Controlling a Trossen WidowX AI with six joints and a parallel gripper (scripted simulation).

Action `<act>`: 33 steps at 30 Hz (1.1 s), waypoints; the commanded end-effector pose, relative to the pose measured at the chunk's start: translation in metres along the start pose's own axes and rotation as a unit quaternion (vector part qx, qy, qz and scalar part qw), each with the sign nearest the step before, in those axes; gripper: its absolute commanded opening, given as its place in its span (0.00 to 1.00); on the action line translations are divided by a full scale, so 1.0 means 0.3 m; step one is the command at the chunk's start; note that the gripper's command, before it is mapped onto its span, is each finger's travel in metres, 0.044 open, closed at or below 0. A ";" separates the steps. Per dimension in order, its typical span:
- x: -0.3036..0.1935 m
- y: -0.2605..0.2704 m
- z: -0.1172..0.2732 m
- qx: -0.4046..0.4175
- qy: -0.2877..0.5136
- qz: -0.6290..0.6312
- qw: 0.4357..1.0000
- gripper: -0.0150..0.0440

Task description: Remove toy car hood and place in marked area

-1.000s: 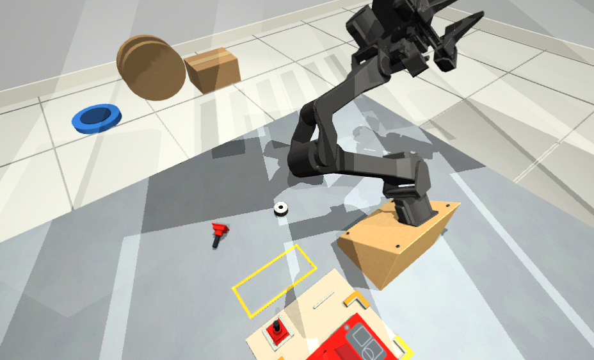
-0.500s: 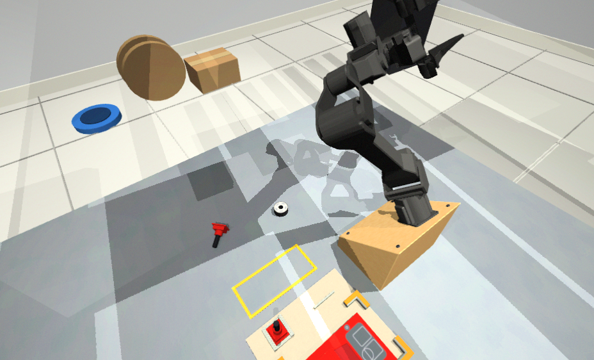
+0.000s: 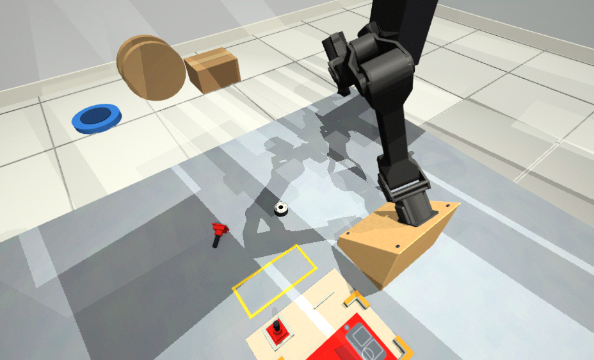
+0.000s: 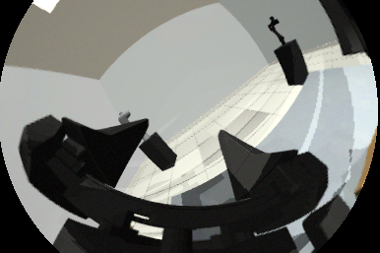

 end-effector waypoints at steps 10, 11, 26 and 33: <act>-0.255 -0.103 0.272 -0.059 0.268 0.166 0.947 1.00; -0.268 -0.111 0.300 -0.061 0.288 0.178 0.939 1.00; -0.325 -0.244 0.791 -0.034 0.543 0.366 0.755 1.00; -0.244 -0.302 1.030 0.011 0.631 0.443 0.637 1.00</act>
Point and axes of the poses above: the point midway between the two fingers, 35 mm back from their tips, its own z axis back along the fingers, its own y axis across the jaws, x = y × z, the point moved 10 cm from there along z, back along the fingers, and after that the axes turned 14 degrees about -z, right-handed, at the moved point
